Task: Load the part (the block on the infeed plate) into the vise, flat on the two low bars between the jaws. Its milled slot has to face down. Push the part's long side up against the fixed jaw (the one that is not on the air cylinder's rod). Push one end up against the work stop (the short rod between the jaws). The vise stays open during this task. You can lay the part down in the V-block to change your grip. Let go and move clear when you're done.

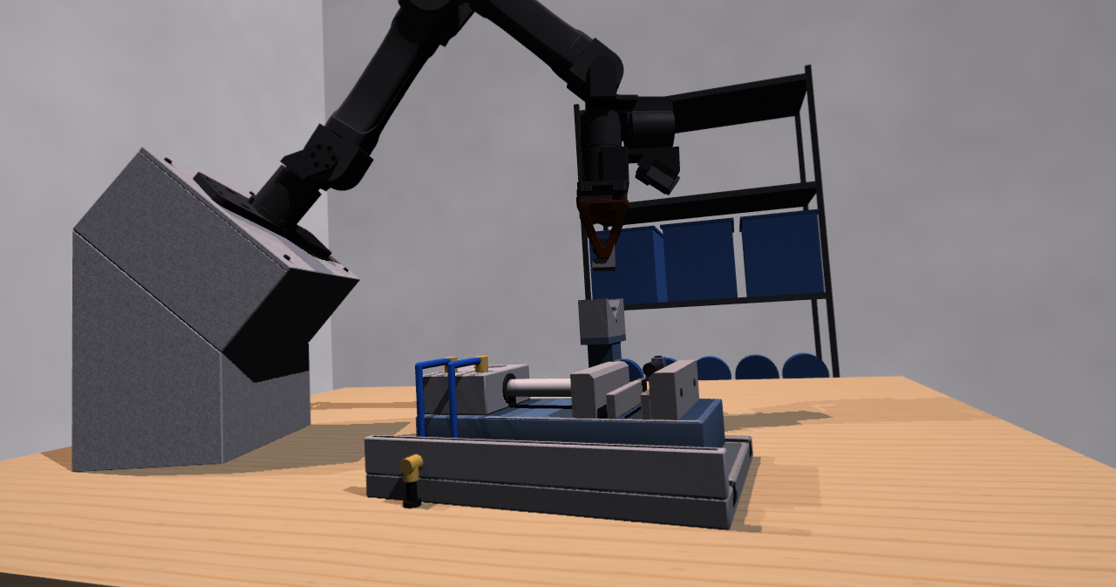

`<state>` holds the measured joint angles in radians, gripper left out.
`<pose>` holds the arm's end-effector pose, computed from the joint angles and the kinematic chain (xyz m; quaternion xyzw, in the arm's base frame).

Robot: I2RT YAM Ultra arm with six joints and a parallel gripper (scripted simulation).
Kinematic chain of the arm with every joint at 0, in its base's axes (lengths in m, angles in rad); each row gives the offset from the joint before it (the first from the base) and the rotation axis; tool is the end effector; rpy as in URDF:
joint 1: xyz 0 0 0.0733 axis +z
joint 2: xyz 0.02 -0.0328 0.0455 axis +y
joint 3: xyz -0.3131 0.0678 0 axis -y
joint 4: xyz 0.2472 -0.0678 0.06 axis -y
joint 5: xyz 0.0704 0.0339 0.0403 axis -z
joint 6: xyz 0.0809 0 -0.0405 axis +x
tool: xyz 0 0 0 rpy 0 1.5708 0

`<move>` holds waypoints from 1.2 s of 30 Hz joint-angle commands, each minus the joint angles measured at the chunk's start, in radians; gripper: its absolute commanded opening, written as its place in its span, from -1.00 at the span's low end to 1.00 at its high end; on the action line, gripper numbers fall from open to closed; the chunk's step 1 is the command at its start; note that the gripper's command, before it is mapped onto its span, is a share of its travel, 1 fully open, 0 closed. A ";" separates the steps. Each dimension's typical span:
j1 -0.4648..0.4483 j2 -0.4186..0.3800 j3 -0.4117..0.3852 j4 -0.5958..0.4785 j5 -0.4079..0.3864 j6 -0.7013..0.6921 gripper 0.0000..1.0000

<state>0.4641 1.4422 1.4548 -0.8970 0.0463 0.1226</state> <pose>0.2891 0.1417 0.3753 -0.1523 0.9291 0.0764 0.3283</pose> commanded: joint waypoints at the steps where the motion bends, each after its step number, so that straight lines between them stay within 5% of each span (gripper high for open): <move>1: -0.021 -0.045 0.000 0.002 -0.019 -0.116 -1.00; 36: -0.145 -0.079 -0.044 0.024 -0.101 -0.797 -1.00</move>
<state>0.3370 1.4067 1.4094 -0.8810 -0.0353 -0.5945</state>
